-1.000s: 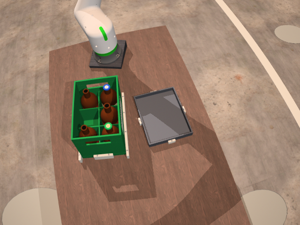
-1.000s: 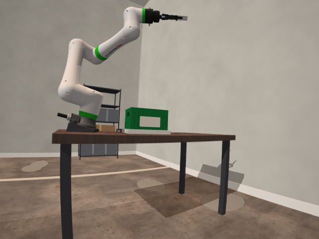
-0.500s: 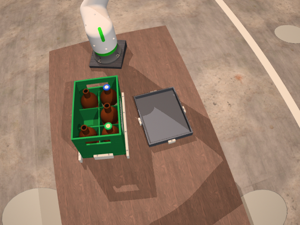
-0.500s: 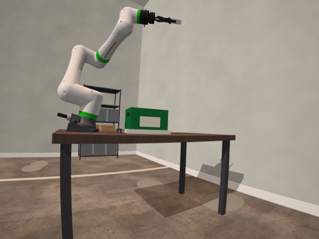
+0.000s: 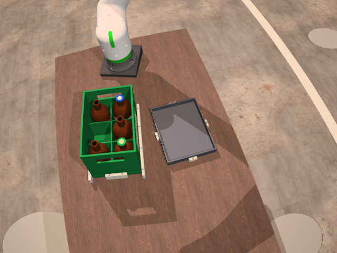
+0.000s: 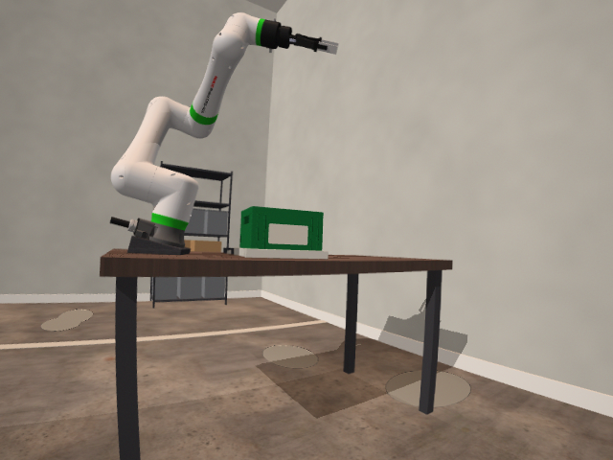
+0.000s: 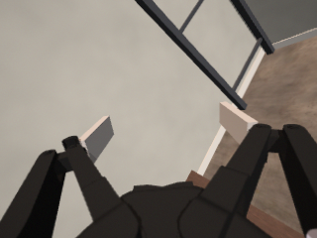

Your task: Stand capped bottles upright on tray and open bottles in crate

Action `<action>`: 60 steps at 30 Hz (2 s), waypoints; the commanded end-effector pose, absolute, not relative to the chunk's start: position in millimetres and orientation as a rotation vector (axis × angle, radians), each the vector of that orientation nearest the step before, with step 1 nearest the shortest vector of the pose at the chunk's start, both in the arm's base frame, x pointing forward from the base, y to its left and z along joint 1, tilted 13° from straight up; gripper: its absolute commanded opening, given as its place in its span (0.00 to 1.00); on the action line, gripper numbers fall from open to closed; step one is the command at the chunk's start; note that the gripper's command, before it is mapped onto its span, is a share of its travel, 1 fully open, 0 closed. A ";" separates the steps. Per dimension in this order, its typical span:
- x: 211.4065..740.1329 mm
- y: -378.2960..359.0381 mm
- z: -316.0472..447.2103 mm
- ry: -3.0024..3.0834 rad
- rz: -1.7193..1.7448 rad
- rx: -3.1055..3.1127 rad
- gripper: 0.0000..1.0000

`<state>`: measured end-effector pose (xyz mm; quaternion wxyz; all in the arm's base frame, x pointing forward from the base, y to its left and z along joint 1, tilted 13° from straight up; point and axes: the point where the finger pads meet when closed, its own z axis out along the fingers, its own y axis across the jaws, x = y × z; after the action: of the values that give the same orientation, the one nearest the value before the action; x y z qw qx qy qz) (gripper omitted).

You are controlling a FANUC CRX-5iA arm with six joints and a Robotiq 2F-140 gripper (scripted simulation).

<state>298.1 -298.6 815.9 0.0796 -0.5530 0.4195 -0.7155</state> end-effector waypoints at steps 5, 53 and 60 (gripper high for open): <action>292.1 -289.8 804.3 1.316 -2.081 -1.684 1.00; 278.4 -213.0 704.1 1.769 -1.523 -1.879 1.00; 282.1 -204.6 692.2 1.816 -1.449 -1.894 1.00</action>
<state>281.8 -210.7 699.0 0.0724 -0.6271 0.5954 -0.4970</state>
